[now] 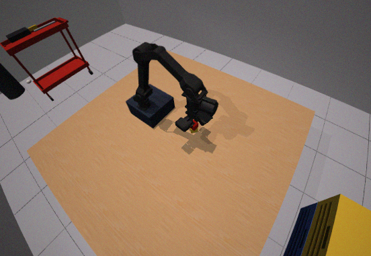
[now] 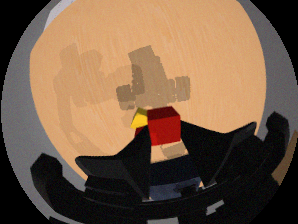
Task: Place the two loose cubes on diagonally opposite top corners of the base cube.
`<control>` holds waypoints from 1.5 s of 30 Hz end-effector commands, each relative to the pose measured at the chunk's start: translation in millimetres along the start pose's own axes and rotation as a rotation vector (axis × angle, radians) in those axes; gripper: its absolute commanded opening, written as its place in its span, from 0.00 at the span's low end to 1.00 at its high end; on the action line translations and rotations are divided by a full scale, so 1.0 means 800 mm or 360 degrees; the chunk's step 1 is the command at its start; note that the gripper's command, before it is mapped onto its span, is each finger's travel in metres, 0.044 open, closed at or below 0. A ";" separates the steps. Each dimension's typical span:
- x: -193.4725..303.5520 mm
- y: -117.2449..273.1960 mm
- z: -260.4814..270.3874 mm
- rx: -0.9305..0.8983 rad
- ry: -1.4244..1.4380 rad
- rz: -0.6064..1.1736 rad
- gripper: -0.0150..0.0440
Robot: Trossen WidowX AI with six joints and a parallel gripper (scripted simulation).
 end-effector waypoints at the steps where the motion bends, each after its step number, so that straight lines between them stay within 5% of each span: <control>1: 0.004 0.000 0.017 0.0004 0.0103 -0.0008 0.43; 45: 0.015 -0.066 0.053 -0.0003 0.0321 -0.0008 0.43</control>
Point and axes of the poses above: the point midway between the two fingers, 35 mm back from their tips, its own y axis back along the fingers, its own z axis across the jaws, x = y × z, the point moved 7 cm from there along y, back along the fingers, and after that the axes turned 4 degrees about y, right-handed, at the moved point
